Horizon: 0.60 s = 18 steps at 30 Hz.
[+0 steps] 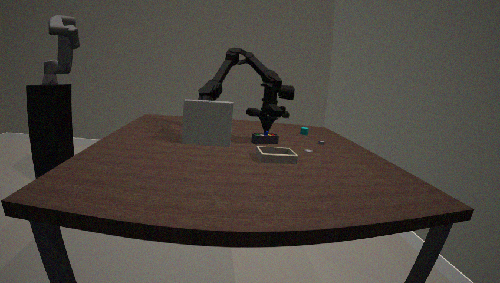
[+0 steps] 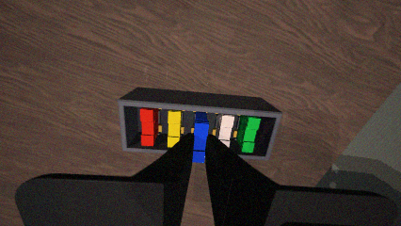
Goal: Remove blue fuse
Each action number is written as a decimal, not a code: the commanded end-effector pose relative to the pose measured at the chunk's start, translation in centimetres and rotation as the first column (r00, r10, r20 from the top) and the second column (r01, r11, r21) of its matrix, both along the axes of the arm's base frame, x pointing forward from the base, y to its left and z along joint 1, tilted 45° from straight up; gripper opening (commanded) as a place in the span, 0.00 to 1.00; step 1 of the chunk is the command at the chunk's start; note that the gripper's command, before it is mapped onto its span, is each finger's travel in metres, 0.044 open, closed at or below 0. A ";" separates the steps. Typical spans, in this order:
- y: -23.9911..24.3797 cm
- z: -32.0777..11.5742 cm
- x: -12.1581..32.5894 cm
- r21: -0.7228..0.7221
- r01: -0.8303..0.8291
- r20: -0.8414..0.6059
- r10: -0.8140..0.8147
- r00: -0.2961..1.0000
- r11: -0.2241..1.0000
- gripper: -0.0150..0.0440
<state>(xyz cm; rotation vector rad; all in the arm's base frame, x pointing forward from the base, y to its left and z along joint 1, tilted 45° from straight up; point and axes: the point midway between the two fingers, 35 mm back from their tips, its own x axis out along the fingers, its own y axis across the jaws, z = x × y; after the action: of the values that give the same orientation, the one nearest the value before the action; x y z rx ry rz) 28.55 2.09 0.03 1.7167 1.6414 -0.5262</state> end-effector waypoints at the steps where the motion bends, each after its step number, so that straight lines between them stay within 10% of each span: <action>1: -0.2 0.1 0.0 -0.003 -0.003 0.002 0.003 1.000 1.000 0.25; 18: -0.8 0.7 -0.1 -0.002 -0.002 0.002 0.002 1.000 1.000 0.25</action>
<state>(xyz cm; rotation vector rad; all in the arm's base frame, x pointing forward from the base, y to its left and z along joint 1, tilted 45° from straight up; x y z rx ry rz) 28.45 1.49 0.66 1.7189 1.6410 -0.5261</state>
